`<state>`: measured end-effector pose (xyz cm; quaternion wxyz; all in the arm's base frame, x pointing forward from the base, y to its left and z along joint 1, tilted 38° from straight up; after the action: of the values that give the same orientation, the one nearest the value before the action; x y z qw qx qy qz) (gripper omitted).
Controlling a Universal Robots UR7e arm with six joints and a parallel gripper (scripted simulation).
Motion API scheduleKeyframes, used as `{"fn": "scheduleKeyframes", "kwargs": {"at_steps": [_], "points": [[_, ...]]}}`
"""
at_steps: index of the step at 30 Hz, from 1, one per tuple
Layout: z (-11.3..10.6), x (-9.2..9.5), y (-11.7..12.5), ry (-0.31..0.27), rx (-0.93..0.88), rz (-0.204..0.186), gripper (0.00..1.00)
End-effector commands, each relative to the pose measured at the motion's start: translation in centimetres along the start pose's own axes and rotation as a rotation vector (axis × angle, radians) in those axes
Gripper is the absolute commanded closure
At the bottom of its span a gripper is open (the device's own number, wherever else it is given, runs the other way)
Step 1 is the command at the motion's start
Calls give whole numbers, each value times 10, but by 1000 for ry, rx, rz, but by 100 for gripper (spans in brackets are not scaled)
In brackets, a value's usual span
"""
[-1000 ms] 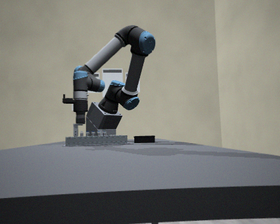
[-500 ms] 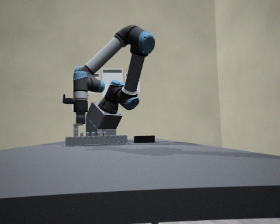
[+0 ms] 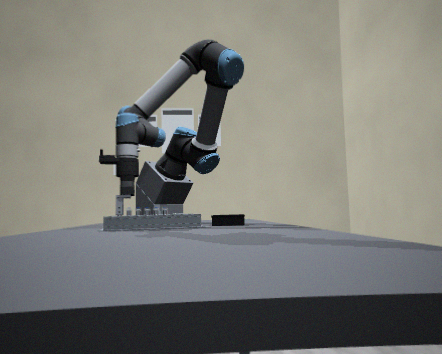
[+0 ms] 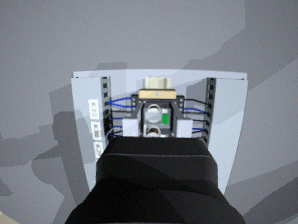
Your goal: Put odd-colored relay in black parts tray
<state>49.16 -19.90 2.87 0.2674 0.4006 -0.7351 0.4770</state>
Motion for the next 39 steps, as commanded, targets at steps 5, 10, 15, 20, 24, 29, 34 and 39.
{"fn": "scheduleKeyframes", "kwargs": {"at_steps": [5,10,15,20,24,29,34,39], "points": [[0,1,1,-1,0,23,100],[0,1,1,-1,0,25,100],[0,1,1,-2,0,30,100],[0,1,2,-3,0,46,100],[0,1,2,-4,0,51,100],[0,1,2,-3,0,48,100],[0,1,1,1,0,-4,100],[0,2,0,4,0,-34,100]]}}
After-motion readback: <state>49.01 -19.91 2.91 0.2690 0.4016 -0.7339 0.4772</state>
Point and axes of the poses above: the point where the finger pads meet when closed, its own x axis back along the fingers, its own y axis across the jaws, z = x × y, the point moved 2 cm from there along x, back along the fingers, and after that the axes turned 5 degrees about -x, right-handed, at the moved point
